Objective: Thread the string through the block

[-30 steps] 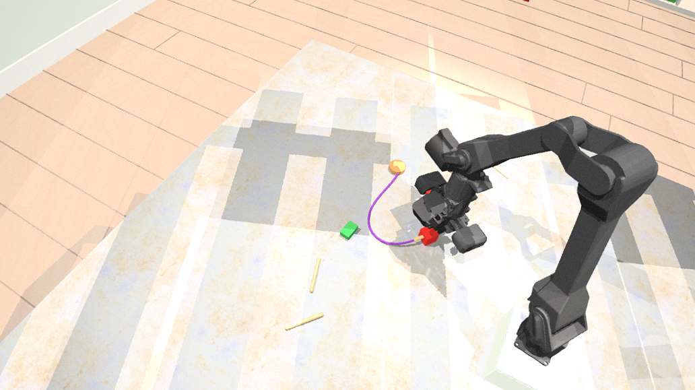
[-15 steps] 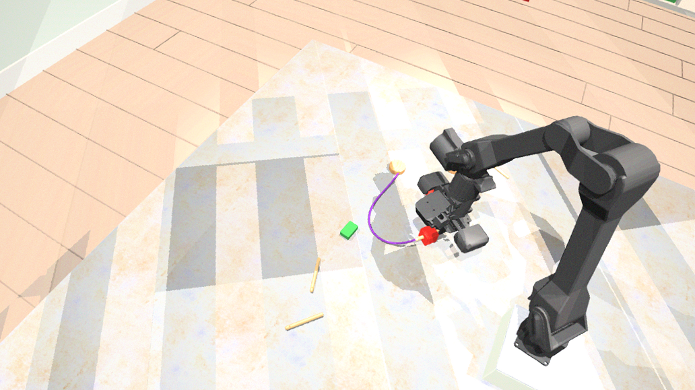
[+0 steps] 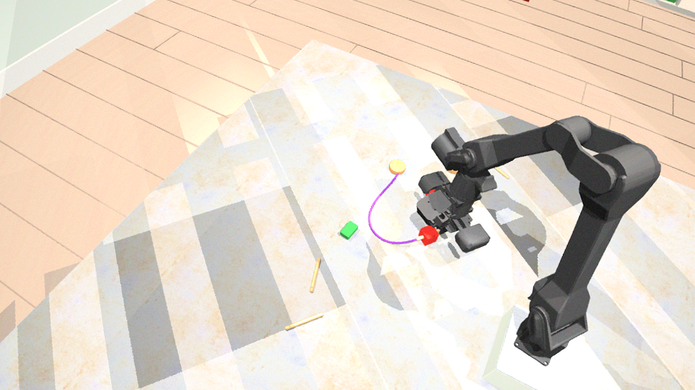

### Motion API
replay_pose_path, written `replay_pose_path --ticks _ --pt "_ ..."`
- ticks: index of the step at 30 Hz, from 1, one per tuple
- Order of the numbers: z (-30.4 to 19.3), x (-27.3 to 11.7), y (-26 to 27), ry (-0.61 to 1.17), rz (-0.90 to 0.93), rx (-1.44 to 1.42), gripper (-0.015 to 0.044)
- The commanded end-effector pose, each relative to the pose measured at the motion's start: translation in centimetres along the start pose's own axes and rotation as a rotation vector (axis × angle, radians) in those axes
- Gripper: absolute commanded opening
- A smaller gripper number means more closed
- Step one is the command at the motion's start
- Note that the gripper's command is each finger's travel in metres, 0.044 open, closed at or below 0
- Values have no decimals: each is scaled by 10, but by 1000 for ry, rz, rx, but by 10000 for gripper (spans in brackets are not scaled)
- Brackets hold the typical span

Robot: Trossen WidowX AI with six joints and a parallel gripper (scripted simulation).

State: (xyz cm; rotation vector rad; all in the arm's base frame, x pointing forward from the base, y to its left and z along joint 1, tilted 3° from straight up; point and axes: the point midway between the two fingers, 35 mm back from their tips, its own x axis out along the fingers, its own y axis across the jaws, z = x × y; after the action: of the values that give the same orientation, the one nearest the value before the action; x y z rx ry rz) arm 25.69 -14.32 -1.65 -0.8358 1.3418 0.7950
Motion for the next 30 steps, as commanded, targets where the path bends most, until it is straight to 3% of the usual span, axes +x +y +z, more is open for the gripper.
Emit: replay_pose_path --ticks 1,30 --pt "0 0 1 -4 0 -3 0" --pt "-33 -4 2 -3 -1 -3 0"
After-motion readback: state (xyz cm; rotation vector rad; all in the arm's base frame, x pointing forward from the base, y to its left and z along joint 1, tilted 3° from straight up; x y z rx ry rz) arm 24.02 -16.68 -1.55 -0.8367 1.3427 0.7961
